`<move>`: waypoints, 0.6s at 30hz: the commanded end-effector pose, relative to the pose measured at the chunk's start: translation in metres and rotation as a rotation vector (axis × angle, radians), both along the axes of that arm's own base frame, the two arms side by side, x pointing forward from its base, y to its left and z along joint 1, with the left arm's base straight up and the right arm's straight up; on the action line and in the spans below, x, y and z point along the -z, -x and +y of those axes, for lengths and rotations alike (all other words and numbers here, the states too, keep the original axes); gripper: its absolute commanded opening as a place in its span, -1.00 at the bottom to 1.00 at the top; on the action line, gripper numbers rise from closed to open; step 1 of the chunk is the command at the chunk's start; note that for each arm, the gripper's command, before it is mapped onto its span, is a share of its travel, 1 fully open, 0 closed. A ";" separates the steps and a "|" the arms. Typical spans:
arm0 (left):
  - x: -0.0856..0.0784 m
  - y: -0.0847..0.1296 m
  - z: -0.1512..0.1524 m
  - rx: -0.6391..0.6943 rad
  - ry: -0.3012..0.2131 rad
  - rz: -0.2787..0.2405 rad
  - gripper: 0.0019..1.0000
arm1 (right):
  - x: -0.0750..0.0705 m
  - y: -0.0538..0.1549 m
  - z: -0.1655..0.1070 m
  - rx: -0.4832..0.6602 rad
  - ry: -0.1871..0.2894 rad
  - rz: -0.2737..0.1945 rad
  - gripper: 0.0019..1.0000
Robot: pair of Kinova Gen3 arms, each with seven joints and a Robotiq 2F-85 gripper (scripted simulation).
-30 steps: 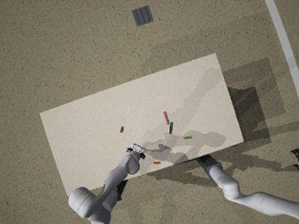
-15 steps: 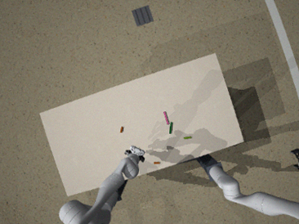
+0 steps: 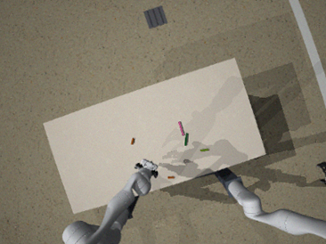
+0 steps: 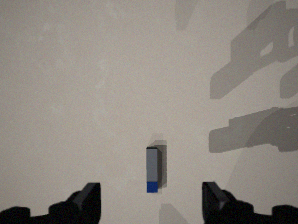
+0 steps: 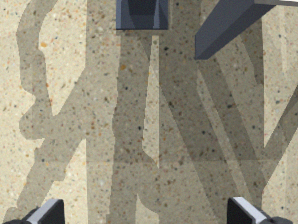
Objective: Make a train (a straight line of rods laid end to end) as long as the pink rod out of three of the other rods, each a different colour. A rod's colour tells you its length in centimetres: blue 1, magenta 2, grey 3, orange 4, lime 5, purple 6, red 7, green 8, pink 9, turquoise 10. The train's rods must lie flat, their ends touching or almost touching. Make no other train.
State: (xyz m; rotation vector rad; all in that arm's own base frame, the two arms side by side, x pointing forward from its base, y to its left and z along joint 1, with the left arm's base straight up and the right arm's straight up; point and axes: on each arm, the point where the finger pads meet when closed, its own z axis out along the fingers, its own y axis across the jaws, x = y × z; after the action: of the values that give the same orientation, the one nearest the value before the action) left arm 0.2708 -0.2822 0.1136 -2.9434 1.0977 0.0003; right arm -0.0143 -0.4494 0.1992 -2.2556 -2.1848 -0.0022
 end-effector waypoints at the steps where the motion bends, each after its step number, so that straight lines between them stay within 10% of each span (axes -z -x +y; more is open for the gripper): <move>1: -0.001 0.000 0.000 0.000 0.001 -0.001 1.00 | -0.001 0.000 0.000 0.000 0.002 0.000 1.00; 18: -0.001 -0.001 -0.003 0.007 0.002 -0.002 1.00 | -0.001 0.000 0.000 0.000 0.002 0.000 1.00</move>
State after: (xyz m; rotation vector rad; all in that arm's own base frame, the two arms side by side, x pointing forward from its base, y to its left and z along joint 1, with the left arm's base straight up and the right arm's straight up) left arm 0.2711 -0.2829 0.1137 -2.9424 1.1008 -0.0002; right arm -0.0143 -0.4494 0.1992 -2.2556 -2.1848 -0.0022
